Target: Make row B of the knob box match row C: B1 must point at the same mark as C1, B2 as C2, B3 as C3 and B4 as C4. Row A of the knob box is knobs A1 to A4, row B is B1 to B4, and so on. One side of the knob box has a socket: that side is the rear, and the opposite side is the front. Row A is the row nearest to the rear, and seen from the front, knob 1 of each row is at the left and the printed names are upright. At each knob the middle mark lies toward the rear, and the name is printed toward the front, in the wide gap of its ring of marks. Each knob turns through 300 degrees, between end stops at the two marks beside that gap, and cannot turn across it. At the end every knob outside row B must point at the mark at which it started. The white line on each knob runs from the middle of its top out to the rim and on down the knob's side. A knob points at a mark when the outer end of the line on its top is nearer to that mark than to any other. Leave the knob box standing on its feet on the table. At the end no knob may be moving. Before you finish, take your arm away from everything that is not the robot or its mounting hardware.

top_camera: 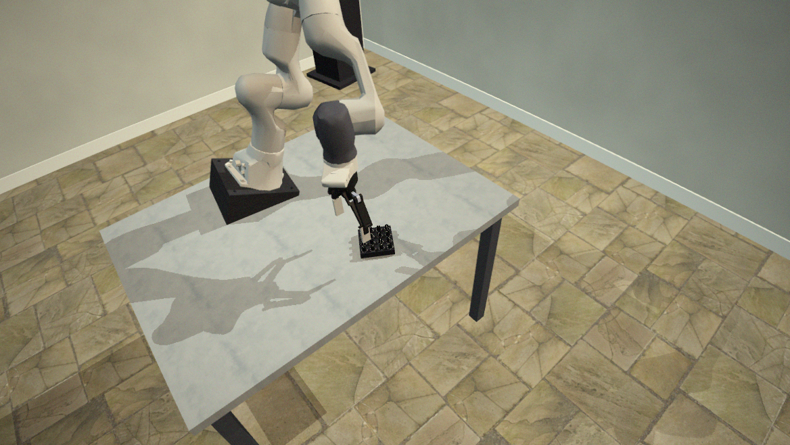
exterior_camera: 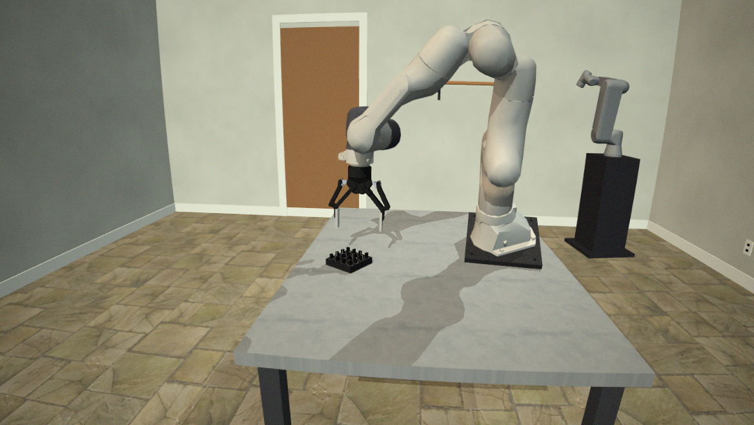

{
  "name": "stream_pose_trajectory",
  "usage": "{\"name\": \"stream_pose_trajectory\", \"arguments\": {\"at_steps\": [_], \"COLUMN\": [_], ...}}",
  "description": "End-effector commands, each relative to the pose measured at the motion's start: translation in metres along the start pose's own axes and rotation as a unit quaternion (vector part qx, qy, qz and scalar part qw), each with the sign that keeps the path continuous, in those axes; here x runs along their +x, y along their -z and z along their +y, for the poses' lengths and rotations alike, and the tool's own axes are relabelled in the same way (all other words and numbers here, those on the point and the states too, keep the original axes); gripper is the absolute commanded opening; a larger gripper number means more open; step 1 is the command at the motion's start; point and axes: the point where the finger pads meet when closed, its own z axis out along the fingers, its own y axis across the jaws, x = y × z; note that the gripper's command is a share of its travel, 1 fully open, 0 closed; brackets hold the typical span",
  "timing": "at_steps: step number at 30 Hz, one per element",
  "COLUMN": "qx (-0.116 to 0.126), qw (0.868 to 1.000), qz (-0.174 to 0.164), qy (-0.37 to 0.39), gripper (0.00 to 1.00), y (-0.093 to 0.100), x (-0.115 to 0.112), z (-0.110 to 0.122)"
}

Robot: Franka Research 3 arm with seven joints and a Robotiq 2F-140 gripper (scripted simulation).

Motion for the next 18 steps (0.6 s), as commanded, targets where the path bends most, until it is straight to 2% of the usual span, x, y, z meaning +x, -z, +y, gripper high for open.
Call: {"name": "stream_pose_trajectory", "arguments": {"at_steps": [1, 5, 18], "qx": [-0.006, -0.006, -0.005], "qw": [0.997, 0.996, 0.981], "qz": [0.006, 0.007, 0.007], "qy": [-0.078, -0.092, -0.196], "gripper": [1.00, 1.00, 1.00], "y": [0.0002, 0.0003, 0.0012], "x": [-0.0009, -0.0014, -0.0058], "z": [0.0000, -0.0004, -0.0033]}}
